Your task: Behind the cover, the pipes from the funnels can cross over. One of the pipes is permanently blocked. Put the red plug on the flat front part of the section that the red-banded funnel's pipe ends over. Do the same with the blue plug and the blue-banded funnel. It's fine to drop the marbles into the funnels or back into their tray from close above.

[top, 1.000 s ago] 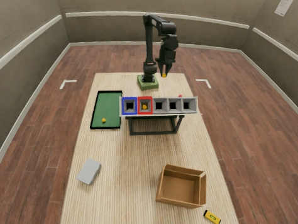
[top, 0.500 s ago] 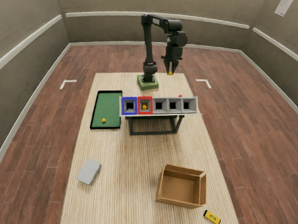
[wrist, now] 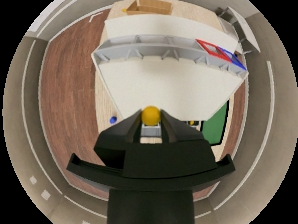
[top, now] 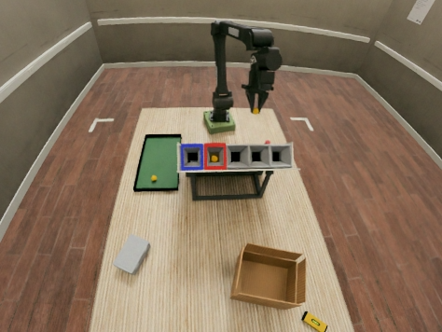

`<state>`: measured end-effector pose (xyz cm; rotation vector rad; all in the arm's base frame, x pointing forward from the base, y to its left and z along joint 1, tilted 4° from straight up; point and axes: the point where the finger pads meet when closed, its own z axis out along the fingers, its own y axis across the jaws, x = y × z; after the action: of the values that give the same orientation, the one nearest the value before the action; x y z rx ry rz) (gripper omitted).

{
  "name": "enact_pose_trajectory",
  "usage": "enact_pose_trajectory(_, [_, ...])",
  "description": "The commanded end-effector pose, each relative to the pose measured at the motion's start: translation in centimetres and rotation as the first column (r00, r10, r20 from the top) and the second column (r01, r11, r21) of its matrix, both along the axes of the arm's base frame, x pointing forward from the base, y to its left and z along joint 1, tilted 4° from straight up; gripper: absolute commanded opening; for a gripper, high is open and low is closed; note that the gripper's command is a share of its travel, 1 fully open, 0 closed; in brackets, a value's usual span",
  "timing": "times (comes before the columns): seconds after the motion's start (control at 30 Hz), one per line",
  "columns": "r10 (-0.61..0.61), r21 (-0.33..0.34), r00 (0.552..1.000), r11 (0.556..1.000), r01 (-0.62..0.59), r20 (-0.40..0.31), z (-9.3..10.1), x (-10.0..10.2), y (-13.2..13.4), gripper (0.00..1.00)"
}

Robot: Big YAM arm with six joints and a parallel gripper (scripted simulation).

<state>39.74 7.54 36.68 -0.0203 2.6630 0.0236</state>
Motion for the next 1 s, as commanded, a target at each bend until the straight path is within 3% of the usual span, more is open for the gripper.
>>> enact_pose_trajectory(0.0, [-0.006,0.001,1.0,1.0,0.006,0.03,2.1,4.6,-0.2,0.0])
enact_pose_trajectory(0.27, [-0.003,-0.004,1.0,1.0,0.003,0.019,2.6,12.2,-0.1,0.0])
enact_pose_trajectory(0.97, [-0.007,0.006,0.999,1.0,0.006,0.041,3.0,14.7,-0.1,0.0])
